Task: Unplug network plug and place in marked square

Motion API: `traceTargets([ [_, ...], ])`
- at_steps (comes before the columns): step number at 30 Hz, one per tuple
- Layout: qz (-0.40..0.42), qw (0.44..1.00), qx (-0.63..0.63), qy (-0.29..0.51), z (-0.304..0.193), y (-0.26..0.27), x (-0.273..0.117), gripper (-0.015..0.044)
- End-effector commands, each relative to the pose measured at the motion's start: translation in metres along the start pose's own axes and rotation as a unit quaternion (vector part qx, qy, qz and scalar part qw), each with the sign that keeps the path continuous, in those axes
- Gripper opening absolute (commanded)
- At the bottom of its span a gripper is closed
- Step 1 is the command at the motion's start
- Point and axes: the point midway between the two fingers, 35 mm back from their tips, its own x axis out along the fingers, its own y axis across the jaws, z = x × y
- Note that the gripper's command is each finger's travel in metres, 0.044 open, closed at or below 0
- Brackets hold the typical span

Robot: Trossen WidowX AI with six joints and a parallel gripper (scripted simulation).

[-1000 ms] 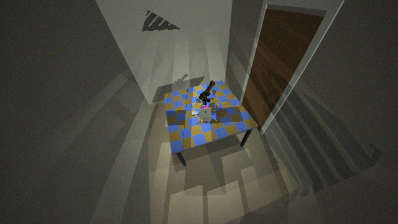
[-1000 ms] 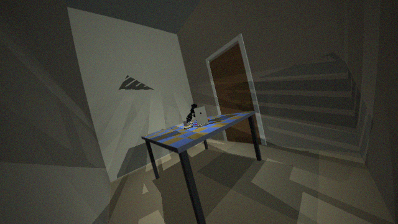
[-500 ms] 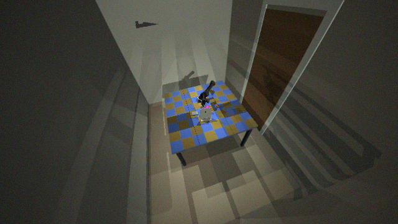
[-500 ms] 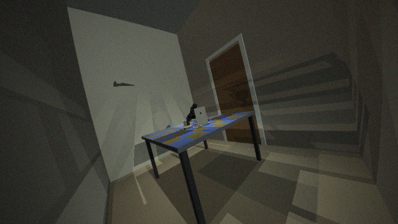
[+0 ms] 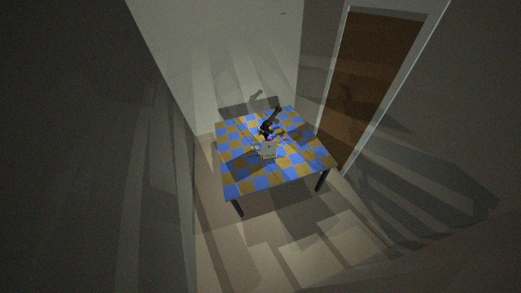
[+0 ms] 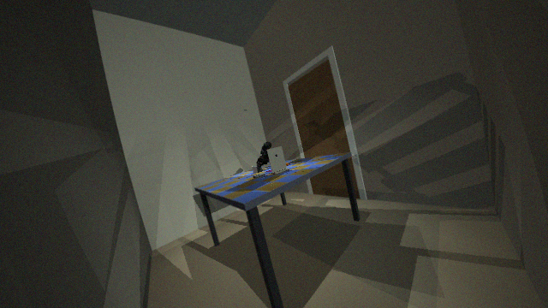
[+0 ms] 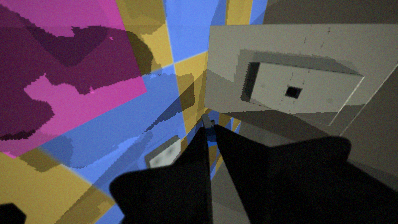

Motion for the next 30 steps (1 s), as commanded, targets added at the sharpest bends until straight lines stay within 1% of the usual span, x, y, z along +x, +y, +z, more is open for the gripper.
traceTargets([
  [1, 0.029, 0.999, -0.013, -0.028, 0.006, 0.009, -0.003, 0.0000],
  [11, 0.080, 0.990, -0.032, -0.109, 0.025, 0.029, -0.016, 0.0000],
  [21, 0.098, 0.976, -0.037, -0.191, 0.047, 0.038, -0.034, 0.0000],
  [30, 0.099, 0.974, -0.037, -0.201, 0.050, 0.041, -0.033, 0.0000],
])
